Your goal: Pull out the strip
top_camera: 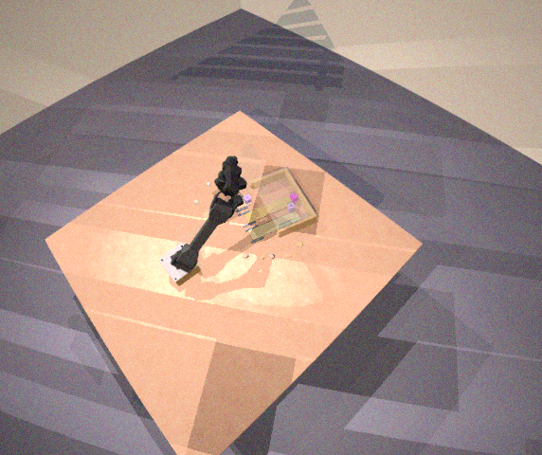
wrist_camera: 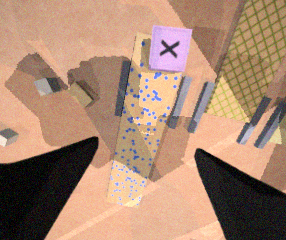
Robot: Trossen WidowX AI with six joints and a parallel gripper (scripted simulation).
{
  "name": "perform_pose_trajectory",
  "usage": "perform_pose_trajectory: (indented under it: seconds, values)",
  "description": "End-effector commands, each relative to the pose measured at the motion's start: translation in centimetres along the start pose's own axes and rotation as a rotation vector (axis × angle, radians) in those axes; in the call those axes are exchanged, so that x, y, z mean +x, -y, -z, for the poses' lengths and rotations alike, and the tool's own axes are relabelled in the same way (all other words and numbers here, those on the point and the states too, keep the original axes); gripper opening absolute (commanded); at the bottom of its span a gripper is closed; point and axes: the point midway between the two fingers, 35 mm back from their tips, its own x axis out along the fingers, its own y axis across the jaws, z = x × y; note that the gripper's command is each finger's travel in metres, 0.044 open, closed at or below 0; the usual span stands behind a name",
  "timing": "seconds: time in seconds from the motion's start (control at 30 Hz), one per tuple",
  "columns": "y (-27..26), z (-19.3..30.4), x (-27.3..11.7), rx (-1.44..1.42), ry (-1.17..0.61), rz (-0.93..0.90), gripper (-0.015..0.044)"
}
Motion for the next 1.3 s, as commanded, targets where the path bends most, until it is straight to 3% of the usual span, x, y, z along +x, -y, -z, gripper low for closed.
perform_pose_trajectory:
  seconds: [0.0, 0.7, 0.93, 1.27]
  values:
    - [0.1, -1.5, -0.4, -0.002, 0.008, 0.000, 0.0440]
    - [1.0, -8.2, -1.8, 0.000, 0.011, 0.001, 0.0440]
    - [0.9, -8.3, -0.9, 0.000, 0.012, 0.001, 0.0256]
    - [0.9, -8.3, 0.7, 0.000, 0.012, 0.001, 0.0250]
